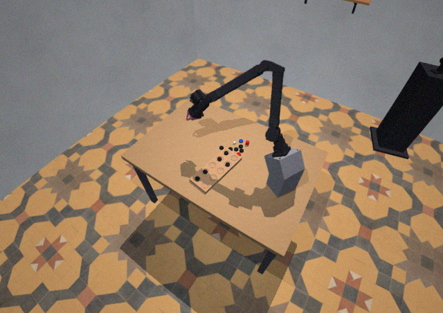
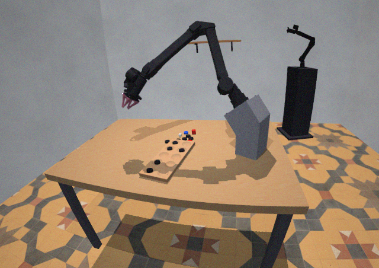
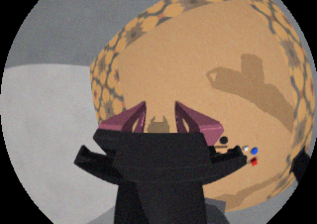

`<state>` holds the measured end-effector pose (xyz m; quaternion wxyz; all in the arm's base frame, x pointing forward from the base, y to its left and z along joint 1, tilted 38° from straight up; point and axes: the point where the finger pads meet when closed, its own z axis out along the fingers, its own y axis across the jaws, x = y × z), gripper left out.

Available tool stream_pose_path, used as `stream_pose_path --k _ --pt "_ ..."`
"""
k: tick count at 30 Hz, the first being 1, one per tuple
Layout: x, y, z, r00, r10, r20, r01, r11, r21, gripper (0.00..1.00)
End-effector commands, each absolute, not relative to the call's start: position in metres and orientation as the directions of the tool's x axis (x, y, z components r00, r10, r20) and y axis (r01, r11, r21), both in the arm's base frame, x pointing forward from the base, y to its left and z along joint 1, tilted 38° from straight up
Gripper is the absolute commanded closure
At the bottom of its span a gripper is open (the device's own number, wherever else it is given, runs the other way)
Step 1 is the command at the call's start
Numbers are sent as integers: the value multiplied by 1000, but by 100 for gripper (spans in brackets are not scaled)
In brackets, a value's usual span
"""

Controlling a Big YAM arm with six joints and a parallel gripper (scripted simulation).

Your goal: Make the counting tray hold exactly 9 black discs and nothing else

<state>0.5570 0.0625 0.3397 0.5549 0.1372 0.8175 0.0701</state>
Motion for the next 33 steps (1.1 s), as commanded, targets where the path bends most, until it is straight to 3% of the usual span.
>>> stream_pose_path --k 1,2,3,9,12,13,18,23,24,33 --pt "558 76 326 -384 255 -887 114 967 228 56" --pt "559 69 326 -382 259 -887 129 965 227 56" --pt "553 43 416 -202 222 -954 70 975 212 56" --pt "553 48 417 -202 221 -954 61 975 213 56" --pt "560 60 384 -272 207 -940 55 978 199 56" --pt "543 28 465 -89 155 -984 30 988 153 56" --pt "542 26 469 -89 155 -984 30 988 153 56" --pt "550 42 419 -185 143 -972 18 990 142 56" --pt "528 12 504 15 75 -997 10 997 75 56" --pt "539 25 490 -34 72 -997 -14 997 73 56"
